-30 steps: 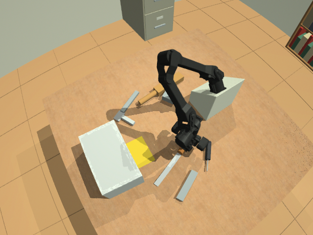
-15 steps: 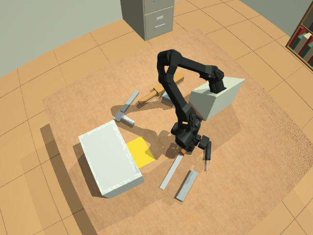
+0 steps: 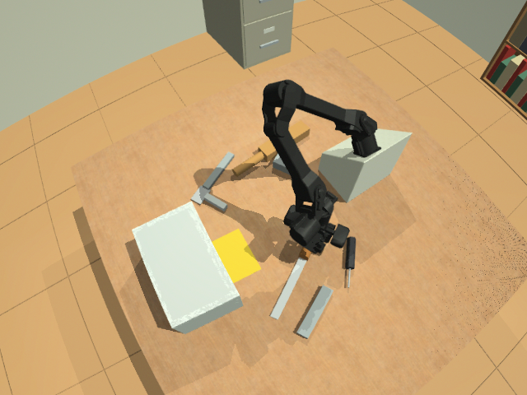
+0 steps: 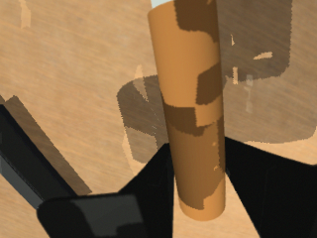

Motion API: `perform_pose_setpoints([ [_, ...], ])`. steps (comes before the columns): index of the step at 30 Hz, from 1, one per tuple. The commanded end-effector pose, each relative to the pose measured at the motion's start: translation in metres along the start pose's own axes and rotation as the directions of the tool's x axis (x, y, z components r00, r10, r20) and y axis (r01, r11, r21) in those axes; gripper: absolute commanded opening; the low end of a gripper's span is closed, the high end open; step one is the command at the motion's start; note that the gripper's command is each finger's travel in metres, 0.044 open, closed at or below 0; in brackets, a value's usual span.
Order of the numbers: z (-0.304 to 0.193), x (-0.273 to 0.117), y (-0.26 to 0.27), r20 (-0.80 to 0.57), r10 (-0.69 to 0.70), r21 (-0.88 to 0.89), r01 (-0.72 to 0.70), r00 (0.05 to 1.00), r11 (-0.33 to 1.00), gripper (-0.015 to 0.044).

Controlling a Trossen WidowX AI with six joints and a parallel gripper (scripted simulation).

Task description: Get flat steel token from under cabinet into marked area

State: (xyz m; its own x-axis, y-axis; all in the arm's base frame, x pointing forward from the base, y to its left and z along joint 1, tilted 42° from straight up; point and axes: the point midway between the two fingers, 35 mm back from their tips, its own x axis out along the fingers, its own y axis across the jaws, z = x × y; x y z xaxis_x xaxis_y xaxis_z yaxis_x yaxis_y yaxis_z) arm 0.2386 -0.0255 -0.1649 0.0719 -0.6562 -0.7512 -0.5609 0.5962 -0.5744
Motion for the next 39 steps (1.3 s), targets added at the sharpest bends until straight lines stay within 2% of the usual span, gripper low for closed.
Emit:
perform_pose_setpoints([
  [1, 0.000, -0.001, -0.007, 0.003, -0.005, -0.004, 0.005, 1.000, 1.000, 0.0000],
  [39, -0.012, -0.001, -0.053, 0.002, -0.007, -0.017, 0.007, 1.000, 1.000, 0.0000],
])
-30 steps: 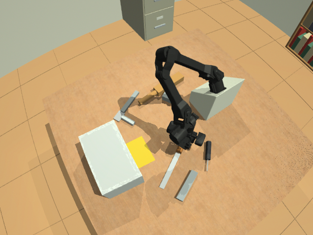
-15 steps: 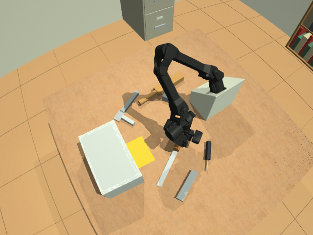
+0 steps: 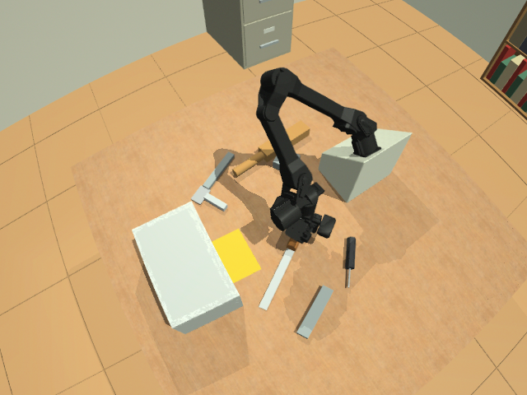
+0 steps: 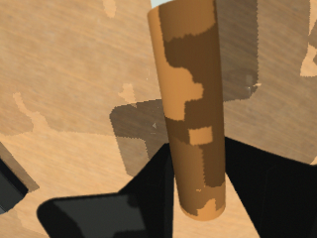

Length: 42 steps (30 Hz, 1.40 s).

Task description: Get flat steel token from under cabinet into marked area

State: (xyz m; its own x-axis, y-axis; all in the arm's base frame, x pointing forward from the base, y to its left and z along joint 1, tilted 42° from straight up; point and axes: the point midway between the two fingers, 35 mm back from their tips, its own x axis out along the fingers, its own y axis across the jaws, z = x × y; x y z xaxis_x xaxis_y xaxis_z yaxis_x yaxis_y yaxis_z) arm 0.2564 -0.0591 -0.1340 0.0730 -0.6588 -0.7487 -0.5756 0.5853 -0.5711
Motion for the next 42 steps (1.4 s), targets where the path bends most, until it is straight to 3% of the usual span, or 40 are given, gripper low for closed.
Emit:
perform_pose_setpoints([
  [1, -0.001, -0.001, -0.007, 0.002, -0.003, 0.001, 0.003, 1.000, 1.000, 0.0000],
  [42, -0.023, -0.001, -0.055, 0.001, -0.005, 0.000, 0.005, 1.000, 1.000, 0.0000],
])
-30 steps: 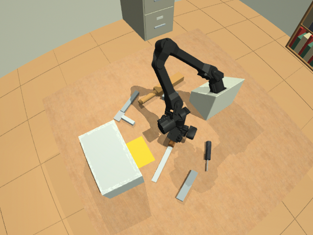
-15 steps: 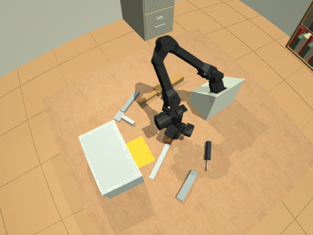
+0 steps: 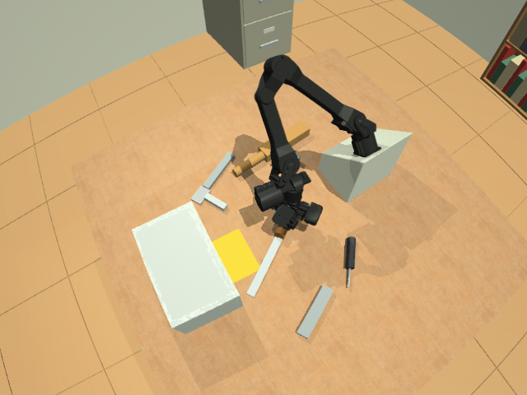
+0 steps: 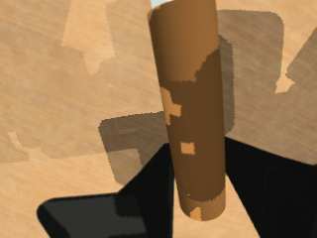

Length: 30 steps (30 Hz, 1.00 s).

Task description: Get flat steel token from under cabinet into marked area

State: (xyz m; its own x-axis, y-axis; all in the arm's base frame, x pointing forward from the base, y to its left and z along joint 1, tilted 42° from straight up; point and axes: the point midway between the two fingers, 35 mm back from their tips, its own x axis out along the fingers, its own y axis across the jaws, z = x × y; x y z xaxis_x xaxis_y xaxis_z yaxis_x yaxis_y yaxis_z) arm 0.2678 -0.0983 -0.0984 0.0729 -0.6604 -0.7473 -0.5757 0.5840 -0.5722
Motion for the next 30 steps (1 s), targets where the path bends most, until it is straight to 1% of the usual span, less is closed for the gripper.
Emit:
perform_pose_setpoints([
  [1, -0.003, -0.001, -0.006, 0.002, -0.004, 0.001, 0.004, 1.000, 1.000, 0.0000],
  [30, -0.026, -0.001, -0.032, 0.001, -0.004, 0.000, 0.004, 1.000, 1.000, 0.0000],
])
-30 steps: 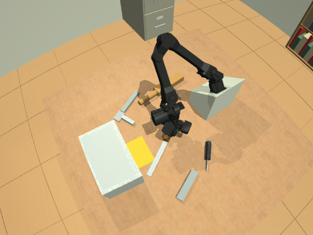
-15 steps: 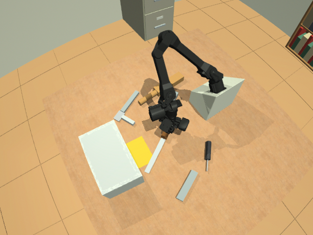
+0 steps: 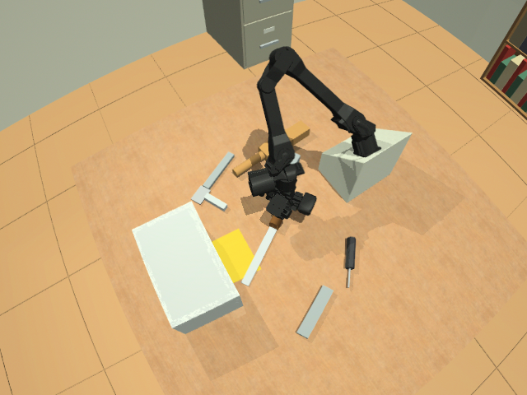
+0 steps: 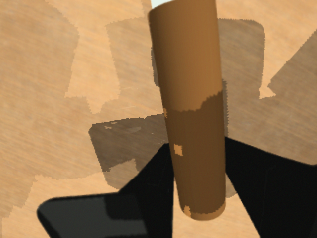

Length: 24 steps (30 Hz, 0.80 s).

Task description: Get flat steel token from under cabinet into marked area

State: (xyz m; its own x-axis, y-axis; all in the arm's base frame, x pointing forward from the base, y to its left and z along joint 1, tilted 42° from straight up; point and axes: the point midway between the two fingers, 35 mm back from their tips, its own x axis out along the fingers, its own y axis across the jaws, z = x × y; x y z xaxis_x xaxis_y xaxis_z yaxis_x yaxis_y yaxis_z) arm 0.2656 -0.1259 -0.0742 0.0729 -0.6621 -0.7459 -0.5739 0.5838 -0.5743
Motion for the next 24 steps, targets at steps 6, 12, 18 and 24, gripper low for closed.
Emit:
perform_pose_setpoints([
  [6, -0.009, -0.001, -0.007, 0.002, -0.002, -0.002, 0.002, 1.000, 1.000, 0.0000],
  [12, -0.014, -0.001, -0.011, 0.002, -0.003, -0.002, 0.003, 1.000, 1.000, 0.0000],
  [18, -0.020, -0.001, -0.015, 0.002, -0.003, -0.002, 0.003, 1.000, 1.000, 0.0000],
  [24, -0.026, -0.001, -0.019, 0.002, -0.003, -0.002, 0.003, 1.000, 1.000, 0.0000],
])
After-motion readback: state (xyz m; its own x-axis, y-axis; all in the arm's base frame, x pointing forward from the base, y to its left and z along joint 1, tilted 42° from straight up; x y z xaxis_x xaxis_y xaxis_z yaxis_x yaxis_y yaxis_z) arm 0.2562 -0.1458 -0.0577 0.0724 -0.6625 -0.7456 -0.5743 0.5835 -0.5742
